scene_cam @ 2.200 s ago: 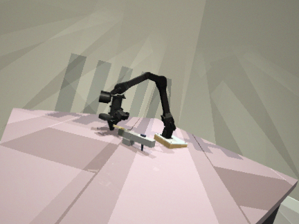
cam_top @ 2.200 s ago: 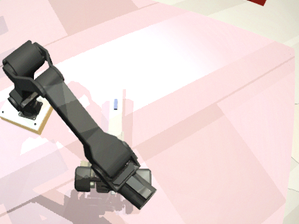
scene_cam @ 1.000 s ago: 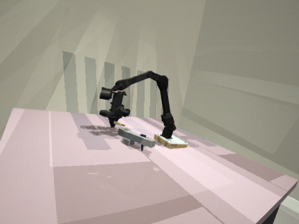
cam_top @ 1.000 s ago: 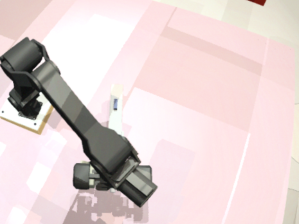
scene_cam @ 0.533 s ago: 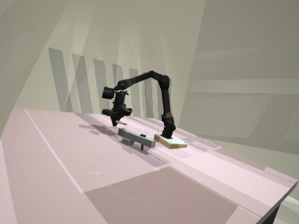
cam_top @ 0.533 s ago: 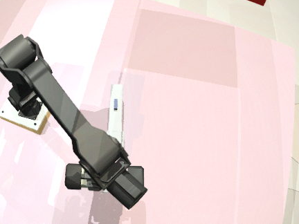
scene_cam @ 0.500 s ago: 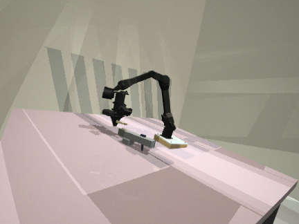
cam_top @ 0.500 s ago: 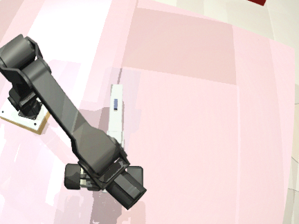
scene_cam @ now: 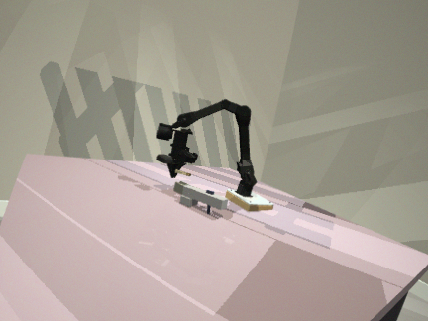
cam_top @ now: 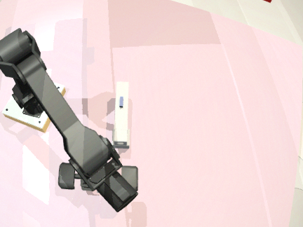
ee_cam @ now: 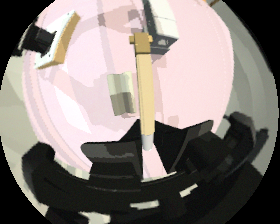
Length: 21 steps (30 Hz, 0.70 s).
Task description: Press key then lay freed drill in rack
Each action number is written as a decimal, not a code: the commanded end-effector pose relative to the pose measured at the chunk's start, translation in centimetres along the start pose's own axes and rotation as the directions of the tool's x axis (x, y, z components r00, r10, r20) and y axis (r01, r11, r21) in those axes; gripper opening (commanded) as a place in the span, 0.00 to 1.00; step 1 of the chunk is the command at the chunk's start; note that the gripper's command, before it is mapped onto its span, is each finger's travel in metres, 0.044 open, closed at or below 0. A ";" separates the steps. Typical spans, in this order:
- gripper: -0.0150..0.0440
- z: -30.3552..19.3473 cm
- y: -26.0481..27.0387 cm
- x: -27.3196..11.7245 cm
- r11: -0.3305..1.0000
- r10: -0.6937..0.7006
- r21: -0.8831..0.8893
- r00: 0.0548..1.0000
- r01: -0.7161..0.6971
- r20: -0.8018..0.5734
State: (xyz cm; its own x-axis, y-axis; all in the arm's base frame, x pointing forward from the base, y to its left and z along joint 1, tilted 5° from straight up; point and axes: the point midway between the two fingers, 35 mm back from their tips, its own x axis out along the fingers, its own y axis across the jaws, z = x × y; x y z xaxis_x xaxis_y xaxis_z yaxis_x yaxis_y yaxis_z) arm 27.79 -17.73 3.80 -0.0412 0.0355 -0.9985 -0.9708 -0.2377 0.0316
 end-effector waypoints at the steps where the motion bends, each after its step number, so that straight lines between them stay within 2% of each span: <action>1: 0.25 -0.2 0.8 0.0 1.000 0.002 -0.002 1.000 -0.002 -0.002; 14: 0.25 -0.6 2.8 0.0 1.000 0.004 -0.002 1.000 -0.004 -0.003; 21: 0.25 -0.7 2.7 1.4 1.000 0.004 -0.002 1.000 -0.004 -0.003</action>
State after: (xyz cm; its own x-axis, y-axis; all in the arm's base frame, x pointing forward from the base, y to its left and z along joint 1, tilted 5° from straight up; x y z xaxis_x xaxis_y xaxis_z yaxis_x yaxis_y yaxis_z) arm 25.45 -19.01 3.15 -0.0393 0.0308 -0.9988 -0.9714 -0.2353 0.0310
